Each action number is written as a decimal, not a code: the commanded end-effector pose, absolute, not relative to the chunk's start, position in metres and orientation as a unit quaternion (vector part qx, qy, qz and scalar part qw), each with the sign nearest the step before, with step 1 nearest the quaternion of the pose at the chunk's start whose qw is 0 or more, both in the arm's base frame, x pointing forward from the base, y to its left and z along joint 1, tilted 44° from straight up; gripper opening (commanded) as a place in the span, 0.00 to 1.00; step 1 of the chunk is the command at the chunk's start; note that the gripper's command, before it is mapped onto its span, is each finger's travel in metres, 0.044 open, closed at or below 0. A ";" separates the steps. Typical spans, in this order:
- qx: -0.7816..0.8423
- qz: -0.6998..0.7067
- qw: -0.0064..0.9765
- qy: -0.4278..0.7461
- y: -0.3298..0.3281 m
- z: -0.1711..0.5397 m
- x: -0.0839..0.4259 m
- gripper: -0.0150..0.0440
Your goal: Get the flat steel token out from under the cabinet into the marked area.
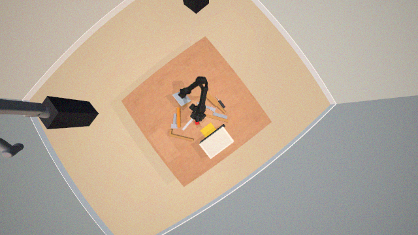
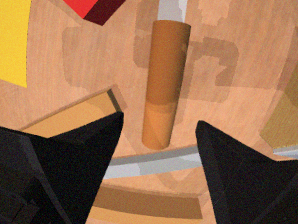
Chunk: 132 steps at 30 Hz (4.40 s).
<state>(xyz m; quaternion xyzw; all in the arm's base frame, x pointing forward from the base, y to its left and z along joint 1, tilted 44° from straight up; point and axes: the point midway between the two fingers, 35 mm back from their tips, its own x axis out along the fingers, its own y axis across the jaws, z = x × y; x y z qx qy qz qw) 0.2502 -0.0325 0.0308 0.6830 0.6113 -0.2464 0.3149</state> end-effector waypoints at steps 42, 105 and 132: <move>0.683 -0.245 0.315 0.612 0.000 -0.003 0.257 0.41; 0.684 -0.247 0.312 0.611 -0.060 0.101 0.270 0.25; 0.684 -0.248 0.312 0.612 -0.088 0.102 0.245 0.25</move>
